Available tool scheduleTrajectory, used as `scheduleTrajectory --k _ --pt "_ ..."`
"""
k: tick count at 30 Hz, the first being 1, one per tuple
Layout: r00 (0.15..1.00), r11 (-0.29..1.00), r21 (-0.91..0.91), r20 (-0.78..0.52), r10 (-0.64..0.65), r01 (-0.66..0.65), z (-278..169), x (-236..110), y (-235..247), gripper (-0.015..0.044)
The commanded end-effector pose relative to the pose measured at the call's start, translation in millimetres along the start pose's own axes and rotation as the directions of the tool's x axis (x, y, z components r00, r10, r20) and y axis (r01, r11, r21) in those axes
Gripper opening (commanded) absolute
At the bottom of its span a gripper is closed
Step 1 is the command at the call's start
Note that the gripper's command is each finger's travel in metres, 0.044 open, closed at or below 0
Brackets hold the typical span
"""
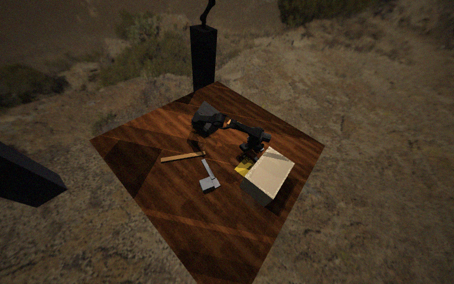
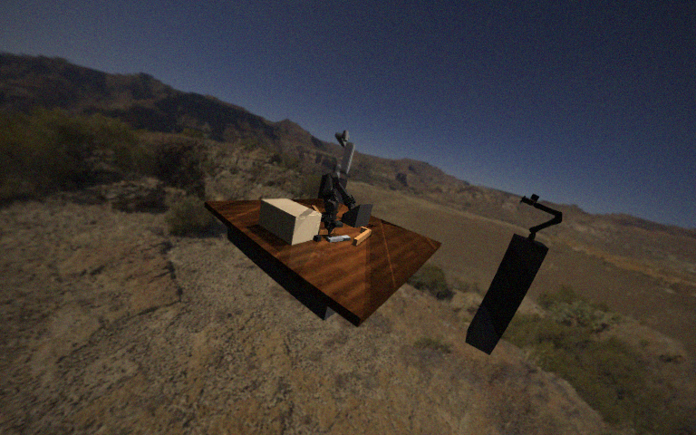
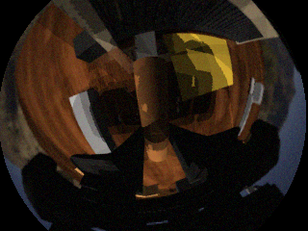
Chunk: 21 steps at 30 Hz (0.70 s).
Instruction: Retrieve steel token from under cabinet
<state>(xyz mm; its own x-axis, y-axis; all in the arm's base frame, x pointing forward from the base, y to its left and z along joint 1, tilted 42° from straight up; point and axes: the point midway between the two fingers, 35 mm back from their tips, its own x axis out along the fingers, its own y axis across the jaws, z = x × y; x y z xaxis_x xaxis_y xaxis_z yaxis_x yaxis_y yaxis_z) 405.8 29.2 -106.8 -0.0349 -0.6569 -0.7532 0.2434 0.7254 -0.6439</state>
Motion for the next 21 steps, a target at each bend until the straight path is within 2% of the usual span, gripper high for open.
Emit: scheduleTrajectory --k 1,21 --pt "1.000 1.000 0.001 0.002 0.002 -0.002 6 0 0 0.0000" --pt "1.000 1.000 0.001 0.002 0.001 -0.001 8 2 -18 0.0000"
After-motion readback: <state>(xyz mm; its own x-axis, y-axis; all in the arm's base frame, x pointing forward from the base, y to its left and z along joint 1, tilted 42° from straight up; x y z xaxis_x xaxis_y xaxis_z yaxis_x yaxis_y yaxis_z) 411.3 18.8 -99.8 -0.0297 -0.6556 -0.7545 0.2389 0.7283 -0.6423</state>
